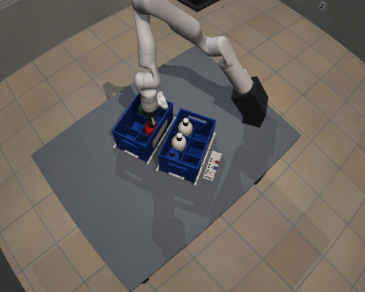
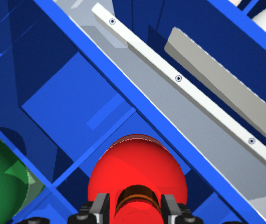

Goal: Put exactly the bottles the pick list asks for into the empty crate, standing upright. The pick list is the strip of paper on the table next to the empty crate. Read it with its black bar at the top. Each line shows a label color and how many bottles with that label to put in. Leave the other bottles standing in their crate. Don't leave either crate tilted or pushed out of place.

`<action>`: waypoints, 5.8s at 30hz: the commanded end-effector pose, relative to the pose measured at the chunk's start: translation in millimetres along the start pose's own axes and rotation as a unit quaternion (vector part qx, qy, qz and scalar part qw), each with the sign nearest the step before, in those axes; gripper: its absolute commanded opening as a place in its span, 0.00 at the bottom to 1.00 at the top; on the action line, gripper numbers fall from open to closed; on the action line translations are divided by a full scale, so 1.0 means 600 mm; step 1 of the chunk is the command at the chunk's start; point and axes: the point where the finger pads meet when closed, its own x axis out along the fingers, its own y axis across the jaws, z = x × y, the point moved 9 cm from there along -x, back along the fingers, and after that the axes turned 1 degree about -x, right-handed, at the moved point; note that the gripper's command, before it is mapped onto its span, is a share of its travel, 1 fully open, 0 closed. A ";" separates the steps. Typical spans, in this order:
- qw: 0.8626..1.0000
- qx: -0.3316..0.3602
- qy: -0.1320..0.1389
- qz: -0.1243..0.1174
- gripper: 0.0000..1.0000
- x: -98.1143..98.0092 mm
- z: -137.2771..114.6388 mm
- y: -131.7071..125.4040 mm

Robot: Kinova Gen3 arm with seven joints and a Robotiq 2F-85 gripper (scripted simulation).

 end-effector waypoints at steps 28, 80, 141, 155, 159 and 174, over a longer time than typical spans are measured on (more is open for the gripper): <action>1.000 0.000 -0.001 0.000 0.33 -0.001 0.000 0.000; 1.000 0.000 0.000 0.000 0.10 -0.109 0.000 0.000; 1.000 0.000 0.000 0.000 0.10 -0.256 0.000 0.000; 1.000 0.000 0.000 0.000 0.10 -0.292 0.000 0.000; 1.000 0.000 0.000 0.000 0.10 -0.299 0.000 0.000; 1.000 0.000 0.000 0.000 0.10 -0.299 -0.018 0.009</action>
